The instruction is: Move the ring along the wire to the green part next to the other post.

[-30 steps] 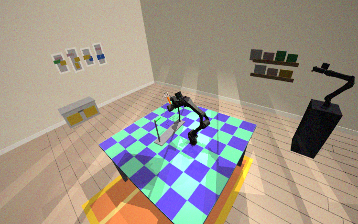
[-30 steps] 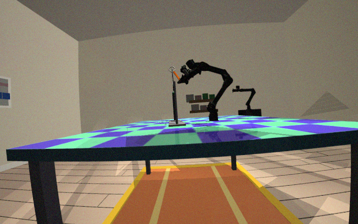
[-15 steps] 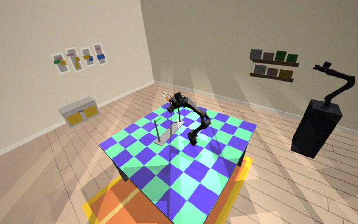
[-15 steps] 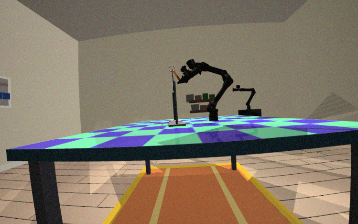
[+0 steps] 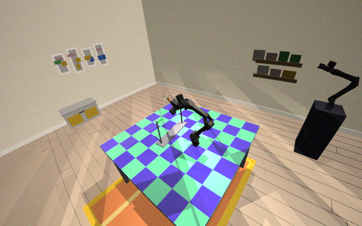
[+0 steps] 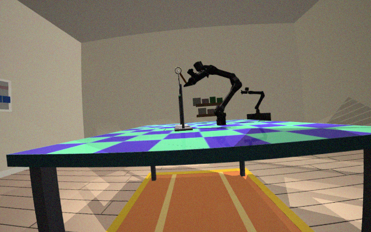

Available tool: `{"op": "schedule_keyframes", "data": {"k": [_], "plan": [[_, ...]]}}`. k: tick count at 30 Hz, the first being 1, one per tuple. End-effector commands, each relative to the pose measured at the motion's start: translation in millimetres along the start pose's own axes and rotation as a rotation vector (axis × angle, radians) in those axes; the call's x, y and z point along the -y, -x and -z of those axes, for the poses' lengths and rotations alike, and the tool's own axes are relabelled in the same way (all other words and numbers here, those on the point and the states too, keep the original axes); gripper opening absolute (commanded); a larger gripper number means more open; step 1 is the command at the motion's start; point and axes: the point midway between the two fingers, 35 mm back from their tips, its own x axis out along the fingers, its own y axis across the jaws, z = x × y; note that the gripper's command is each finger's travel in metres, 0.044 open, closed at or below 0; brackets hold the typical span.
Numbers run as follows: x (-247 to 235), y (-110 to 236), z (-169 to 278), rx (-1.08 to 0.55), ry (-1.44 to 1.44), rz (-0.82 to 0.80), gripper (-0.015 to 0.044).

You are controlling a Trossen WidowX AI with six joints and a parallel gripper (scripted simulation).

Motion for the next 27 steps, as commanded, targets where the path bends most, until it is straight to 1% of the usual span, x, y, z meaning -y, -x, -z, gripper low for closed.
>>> {"op": "schedule_keyframes", "data": {"k": [1,27], "plan": [[2.5,1.0,-0.1,0.012,0.048,0.031,-0.0150],[15.3,0.7,-2.3,0.052,0.346,0.202,-0.0150]]}}
